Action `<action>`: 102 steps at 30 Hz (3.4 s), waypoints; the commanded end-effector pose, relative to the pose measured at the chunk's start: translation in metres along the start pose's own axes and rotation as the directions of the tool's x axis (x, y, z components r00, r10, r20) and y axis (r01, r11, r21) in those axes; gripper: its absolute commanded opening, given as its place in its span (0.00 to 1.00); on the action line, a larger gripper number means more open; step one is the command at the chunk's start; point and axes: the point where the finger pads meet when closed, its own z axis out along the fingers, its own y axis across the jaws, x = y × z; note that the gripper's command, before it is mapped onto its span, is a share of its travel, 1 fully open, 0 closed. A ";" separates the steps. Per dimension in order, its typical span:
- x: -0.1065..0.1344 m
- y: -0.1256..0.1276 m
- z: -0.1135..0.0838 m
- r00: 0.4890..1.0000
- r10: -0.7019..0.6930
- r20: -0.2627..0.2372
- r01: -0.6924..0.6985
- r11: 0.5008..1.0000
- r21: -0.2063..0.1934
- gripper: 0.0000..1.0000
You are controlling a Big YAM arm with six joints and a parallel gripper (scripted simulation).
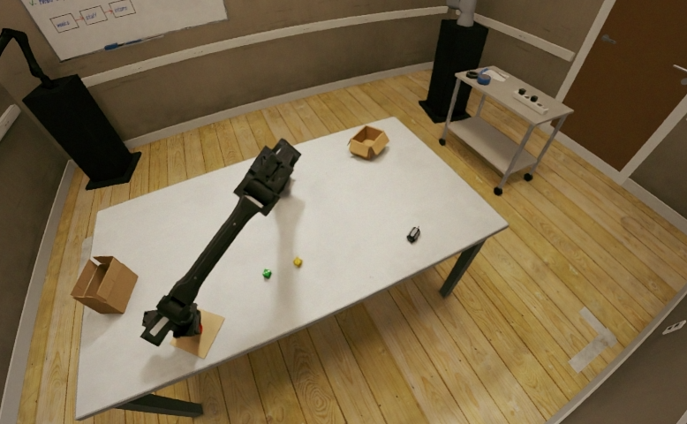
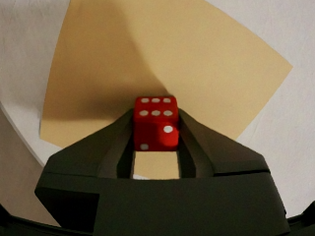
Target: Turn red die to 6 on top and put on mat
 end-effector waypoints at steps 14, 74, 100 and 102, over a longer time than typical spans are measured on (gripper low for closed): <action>0.005 0.005 0.000 1.000 0.004 0.001 -0.004 1.000 -0.004 0.20; -0.003 0.014 -0.100 0.945 -0.327 0.011 0.327 0.945 -0.008 0.20; -0.005 0.019 -0.091 0.582 -0.813 0.010 0.813 0.582 0.000 0.20; -0.004 0.020 -0.089 0.537 -0.843 0.009 0.843 0.537 0.000 0.20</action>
